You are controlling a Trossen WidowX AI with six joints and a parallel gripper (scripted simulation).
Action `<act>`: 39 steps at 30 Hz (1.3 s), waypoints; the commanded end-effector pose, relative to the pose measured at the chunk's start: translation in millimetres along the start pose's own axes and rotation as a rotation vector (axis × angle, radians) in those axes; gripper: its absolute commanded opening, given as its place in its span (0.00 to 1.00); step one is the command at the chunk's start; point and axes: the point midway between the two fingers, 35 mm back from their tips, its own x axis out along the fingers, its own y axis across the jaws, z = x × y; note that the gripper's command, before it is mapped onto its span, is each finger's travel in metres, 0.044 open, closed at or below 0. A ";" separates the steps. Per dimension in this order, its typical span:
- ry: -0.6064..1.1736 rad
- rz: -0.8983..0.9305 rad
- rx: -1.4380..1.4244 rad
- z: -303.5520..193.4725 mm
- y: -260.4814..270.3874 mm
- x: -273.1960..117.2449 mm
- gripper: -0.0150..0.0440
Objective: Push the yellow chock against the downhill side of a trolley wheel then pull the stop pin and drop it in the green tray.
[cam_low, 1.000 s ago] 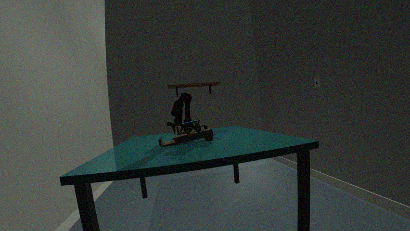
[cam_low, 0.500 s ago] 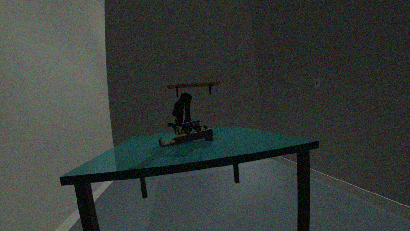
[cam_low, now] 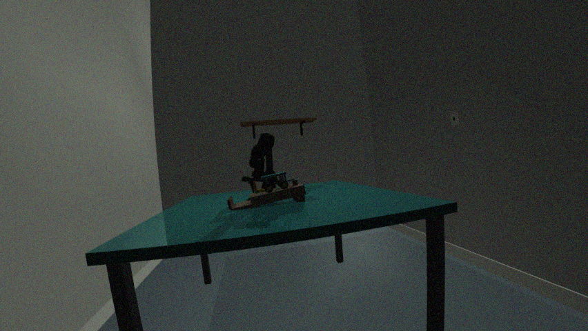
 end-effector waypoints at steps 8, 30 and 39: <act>-0.006 0.003 0.004 1.6 -4.7 4.3 0.58; -0.005 0.003 0.003 2.5 -3.4 -14.7 0.88; -0.006 0.003 0.003 6.4 -1.2 -39.3 1.00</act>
